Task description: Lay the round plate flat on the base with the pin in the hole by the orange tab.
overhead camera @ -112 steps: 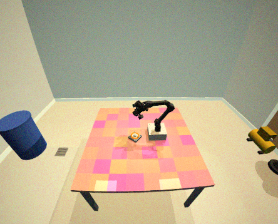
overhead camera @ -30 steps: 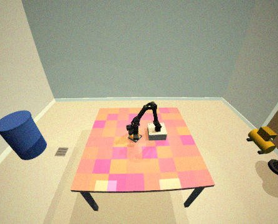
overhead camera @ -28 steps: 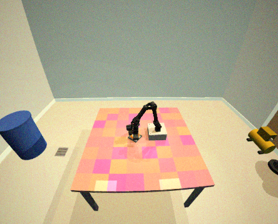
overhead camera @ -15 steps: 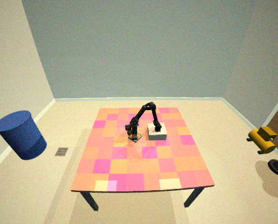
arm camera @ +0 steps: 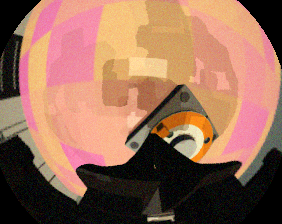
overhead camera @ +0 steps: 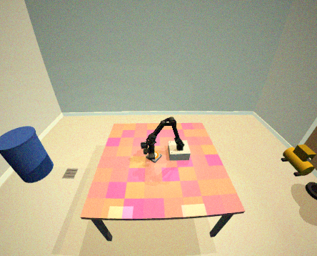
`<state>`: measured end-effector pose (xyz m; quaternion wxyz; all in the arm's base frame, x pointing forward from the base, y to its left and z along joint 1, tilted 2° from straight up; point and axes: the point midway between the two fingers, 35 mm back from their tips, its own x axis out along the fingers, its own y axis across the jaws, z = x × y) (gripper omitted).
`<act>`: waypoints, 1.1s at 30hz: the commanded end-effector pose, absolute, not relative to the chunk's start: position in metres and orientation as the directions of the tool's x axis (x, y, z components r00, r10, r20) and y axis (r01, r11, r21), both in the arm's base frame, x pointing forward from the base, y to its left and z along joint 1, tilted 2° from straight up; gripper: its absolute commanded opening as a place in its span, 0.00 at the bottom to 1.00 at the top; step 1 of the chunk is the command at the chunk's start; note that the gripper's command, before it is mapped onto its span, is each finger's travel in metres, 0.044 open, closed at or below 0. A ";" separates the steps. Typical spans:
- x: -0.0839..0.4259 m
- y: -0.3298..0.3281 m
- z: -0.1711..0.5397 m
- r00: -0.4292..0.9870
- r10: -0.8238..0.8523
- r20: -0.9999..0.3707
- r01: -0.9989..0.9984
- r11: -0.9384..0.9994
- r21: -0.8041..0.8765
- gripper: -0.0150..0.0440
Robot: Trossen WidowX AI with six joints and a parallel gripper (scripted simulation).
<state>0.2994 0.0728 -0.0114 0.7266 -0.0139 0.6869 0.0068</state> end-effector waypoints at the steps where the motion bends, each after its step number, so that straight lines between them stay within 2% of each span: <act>1: 0.307 0.069 -0.011 0.062 -0.013 -0.998 -0.029 0.999 -0.015 0.25; 33: 0.331 0.030 -0.005 0.064 -0.016 -0.998 -0.029 0.999 -0.018 0.25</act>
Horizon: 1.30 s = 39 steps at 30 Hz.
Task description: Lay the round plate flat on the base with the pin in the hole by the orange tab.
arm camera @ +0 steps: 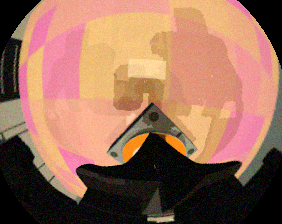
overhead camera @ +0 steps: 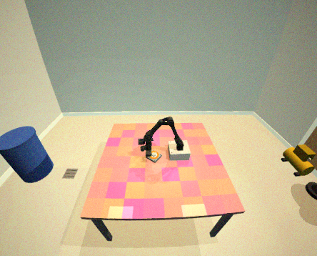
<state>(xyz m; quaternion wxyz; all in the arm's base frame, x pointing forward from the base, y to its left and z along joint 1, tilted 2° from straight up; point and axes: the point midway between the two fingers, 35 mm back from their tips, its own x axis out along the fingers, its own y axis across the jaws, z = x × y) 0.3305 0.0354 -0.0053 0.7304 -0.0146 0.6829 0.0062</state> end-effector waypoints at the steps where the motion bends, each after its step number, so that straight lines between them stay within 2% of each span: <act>1: 0.331 0.029 -0.005 0.064 -0.016 -0.998 -0.029 0.999 -0.018 0.25; 23: 0.328 0.005 -0.005 0.064 -0.018 -0.998 -0.029 0.999 -0.020 0.25; 33: 0.322 0.008 0.037 0.063 -0.018 -0.998 -0.029 0.999 -0.020 0.25; 39: 0.323 0.008 0.032 0.062 -0.015 -0.998 -0.030 0.999 -0.017 0.25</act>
